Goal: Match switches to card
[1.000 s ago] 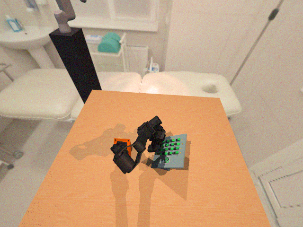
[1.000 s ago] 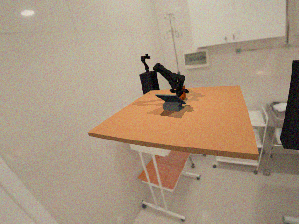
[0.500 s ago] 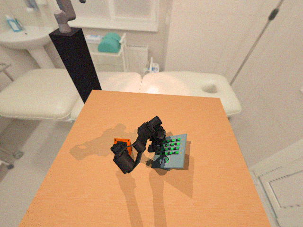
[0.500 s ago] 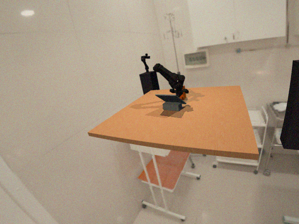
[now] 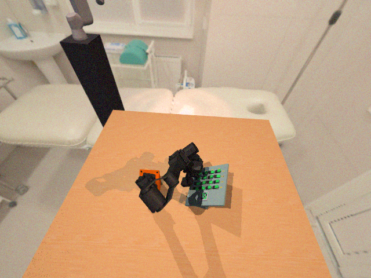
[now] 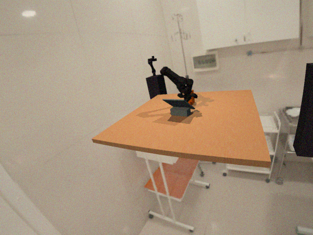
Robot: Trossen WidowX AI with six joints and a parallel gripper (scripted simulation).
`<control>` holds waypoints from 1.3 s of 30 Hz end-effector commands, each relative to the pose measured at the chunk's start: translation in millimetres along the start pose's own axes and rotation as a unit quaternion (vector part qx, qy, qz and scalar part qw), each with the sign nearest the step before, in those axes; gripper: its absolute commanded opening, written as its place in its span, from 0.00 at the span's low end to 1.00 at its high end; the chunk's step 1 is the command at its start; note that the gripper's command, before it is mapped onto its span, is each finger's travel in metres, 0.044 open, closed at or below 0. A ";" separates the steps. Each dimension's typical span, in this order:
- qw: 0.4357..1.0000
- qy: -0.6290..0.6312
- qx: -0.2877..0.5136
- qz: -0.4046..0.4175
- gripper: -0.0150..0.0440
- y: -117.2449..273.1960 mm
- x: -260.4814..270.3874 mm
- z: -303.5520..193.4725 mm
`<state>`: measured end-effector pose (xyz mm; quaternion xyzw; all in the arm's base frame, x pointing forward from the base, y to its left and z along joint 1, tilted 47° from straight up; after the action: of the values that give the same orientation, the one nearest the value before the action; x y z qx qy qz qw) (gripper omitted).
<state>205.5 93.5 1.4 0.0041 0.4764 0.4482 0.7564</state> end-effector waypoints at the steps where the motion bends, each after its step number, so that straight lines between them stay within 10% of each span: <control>1: 1.000 0.002 0.001 -0.001 0.25 -1.0 -0.2 -0.4; 39: 1.000 0.002 -0.011 0.001 0.25 62.7 0.2 -1.8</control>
<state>163.1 127.4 22.5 -0.0057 0.4754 0.4553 0.7528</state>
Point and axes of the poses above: the point midway between the two fingers, 35 mm back from their tips, its own y axis back along the fingers, its own x axis across the jaws, z = x × y, the point moved 6 cm from there along y, back along the fingers, and after that the axes turned 1 degree about y, right-handed, at the moved point
